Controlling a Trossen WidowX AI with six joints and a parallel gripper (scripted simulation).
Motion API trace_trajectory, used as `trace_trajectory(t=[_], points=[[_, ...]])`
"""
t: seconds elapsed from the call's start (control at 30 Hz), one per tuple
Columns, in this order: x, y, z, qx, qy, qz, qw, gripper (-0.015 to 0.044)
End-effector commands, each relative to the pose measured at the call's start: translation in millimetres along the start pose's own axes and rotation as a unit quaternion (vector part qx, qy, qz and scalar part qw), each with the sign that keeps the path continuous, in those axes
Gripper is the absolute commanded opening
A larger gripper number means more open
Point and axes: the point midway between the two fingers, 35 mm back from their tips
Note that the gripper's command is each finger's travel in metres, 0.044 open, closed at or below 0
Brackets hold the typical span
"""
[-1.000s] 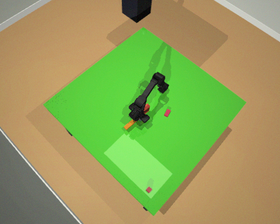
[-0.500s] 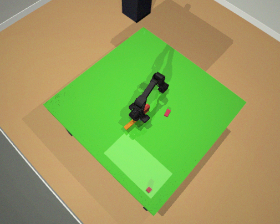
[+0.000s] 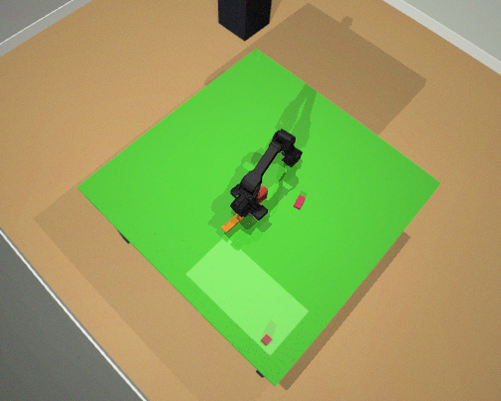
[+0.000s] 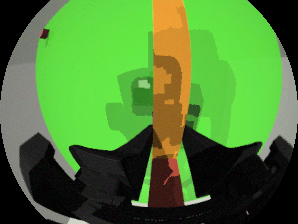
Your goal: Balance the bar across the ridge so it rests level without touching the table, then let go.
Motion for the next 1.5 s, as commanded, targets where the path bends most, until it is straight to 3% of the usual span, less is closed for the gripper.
trace_trajectory(t=[0.0, 0.93, 1.13, 1.47], points=[[0.0, 0.0, 0.0, 0.000, 0.000, 0.000, 1.000, 0.0000], [0.0, 0.0, 0.0, 0.000, 0.000, 0.000, 1.000, 0.0000], [0.0, 0.0, 0.0, 0.000, 0.000, 0.000, 1.000, 0.0157], [0.0, 0.0, 0.0, 0.000, 0.000, 0.000, 1.000, 0.0167]])
Point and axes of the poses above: the point midway between the two fingers, 35 mm back from their tips, its own z axis back along the fingers, its own x axis across the jaws, y = z × x, and after that the axes turned 7 degrees about z, right-handed
